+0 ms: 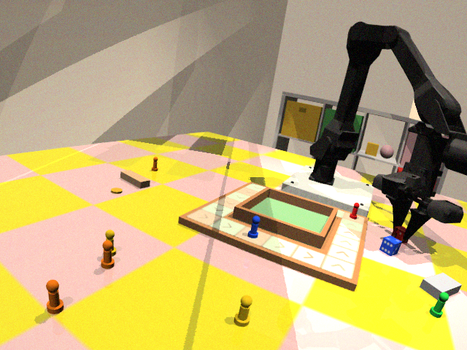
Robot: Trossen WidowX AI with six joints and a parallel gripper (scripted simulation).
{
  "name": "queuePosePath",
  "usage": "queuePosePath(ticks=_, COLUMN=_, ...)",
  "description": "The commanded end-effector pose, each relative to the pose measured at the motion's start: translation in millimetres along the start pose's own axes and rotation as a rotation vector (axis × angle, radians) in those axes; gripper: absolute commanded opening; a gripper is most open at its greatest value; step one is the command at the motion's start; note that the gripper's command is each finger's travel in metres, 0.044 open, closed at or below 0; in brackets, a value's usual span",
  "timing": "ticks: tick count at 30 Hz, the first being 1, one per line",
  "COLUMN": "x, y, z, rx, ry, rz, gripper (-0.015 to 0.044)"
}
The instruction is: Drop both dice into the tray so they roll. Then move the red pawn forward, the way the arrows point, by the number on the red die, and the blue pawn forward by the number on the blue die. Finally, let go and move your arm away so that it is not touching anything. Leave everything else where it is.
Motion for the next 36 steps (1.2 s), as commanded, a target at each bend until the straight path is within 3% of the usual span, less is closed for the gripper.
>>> queuePosePath(ticks=1, x=0, y=0, z=-1, rx=0.0, ry=0.004, rz=0.0, gripper=0.0045)
queuePosePath(ticks=3, x=0, y=1, z=1, rx=0.001, ry=0.003, rz=0.0, gripper=0.0)
queuePosePath(ticks=26, x=-2, y=5, z=119, rx=0.001, ry=0.005, rz=0.0, gripper=0.0)
queuePosePath(ticks=36, x=18, y=7, z=119, rx=-0.001, ry=0.004, rz=0.062, gripper=0.0)
Point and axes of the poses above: the point midway between the two fingers, 35 mm back from their tips, its own z axis back along the fingers, its own y axis across the jaws, x = y × z, the point moved 10 cm from there along z, back along the fingers, and after that the axes turned 3 degrees about -z, right-handed, at the moved point
